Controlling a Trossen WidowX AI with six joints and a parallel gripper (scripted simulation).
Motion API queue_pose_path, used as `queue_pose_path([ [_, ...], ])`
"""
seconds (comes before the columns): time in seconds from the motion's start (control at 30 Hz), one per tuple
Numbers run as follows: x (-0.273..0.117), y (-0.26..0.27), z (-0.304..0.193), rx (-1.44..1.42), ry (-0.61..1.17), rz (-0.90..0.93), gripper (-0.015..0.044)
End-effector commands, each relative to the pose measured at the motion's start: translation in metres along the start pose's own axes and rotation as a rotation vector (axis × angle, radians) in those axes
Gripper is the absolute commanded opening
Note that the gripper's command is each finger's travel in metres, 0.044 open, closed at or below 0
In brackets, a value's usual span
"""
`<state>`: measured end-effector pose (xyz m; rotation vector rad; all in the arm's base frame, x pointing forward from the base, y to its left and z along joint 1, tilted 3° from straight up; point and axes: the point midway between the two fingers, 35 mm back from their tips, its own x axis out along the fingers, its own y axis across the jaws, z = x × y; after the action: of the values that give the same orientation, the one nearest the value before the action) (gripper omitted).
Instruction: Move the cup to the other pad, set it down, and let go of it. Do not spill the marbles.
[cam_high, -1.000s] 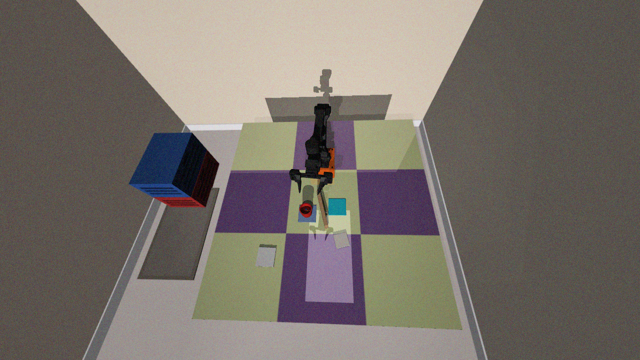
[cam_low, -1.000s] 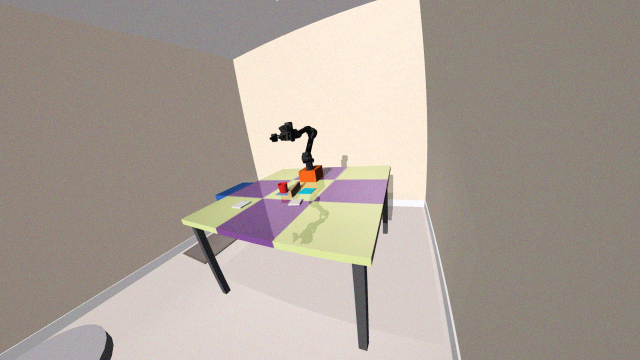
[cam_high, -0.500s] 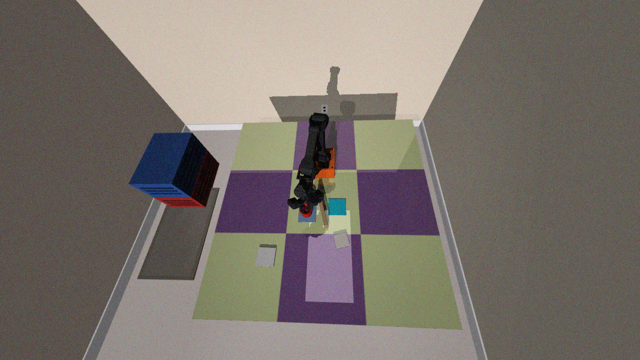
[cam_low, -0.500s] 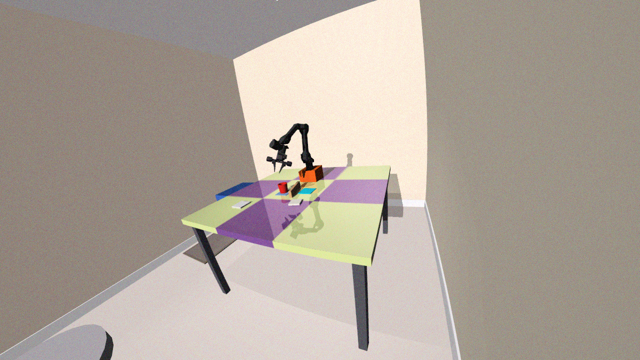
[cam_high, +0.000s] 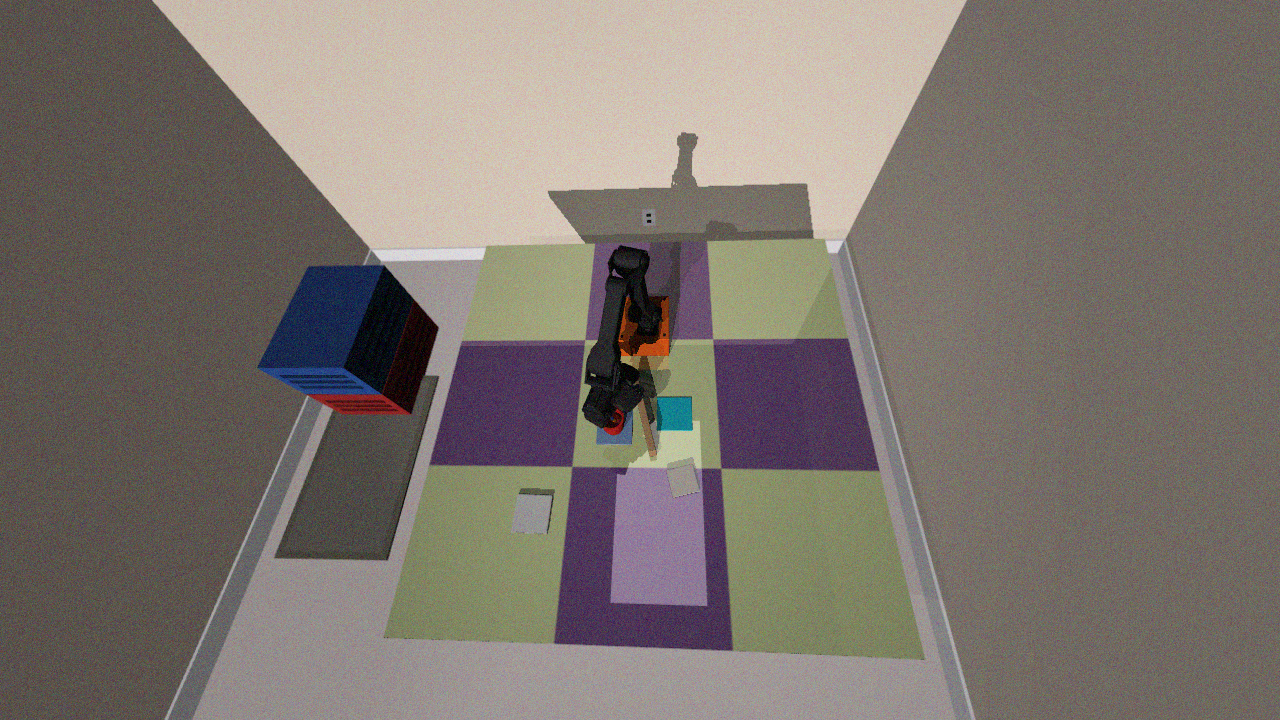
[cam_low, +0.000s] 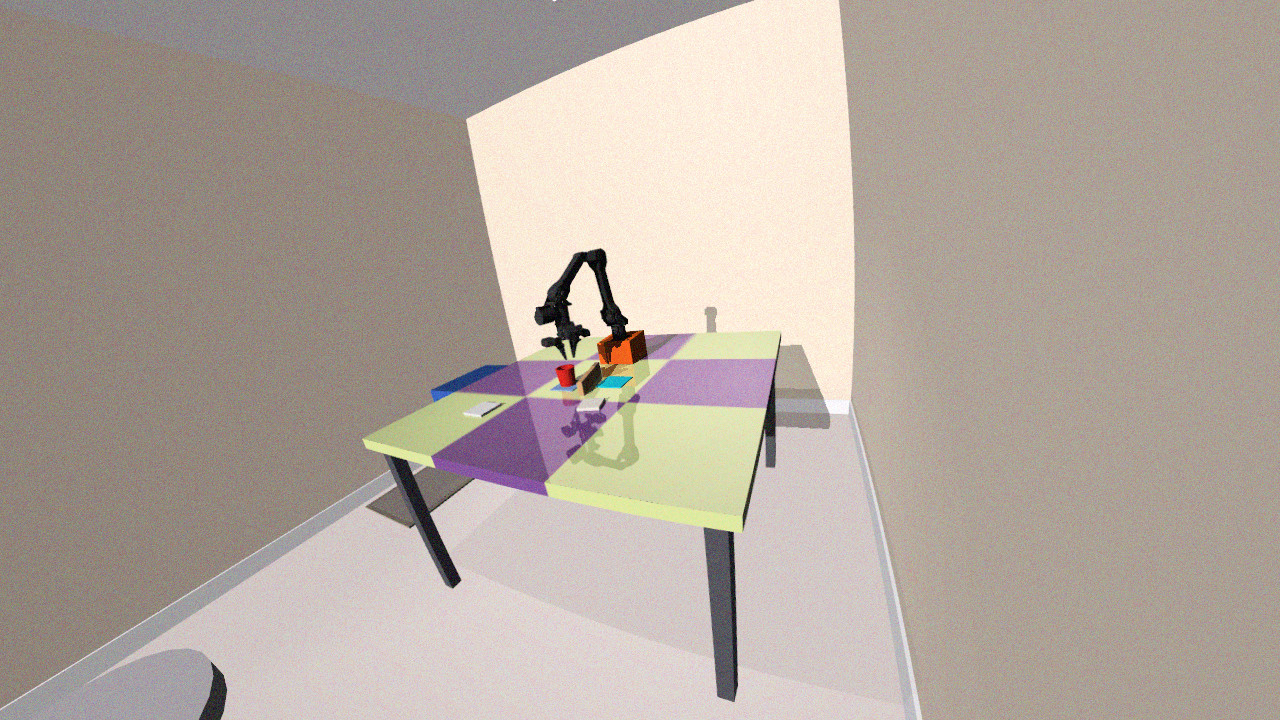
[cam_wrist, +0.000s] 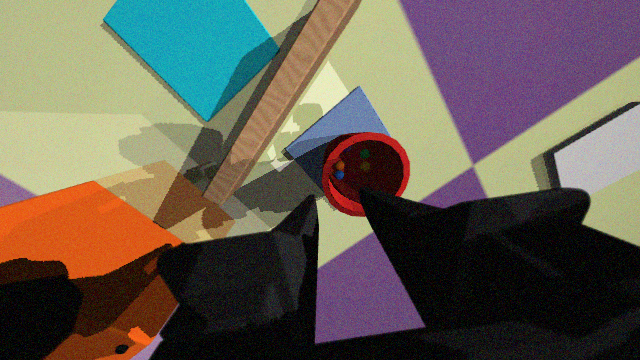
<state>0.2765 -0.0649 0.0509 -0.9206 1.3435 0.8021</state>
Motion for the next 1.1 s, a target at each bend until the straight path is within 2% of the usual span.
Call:
queue_pose_path([
  [0.0,0.002,0.003,-0.001,-0.012,0.007,0.013,0.0148],
  [1.07,0.053,0.003,-0.001,-0.012,0.007,0.013,0.0148],
])
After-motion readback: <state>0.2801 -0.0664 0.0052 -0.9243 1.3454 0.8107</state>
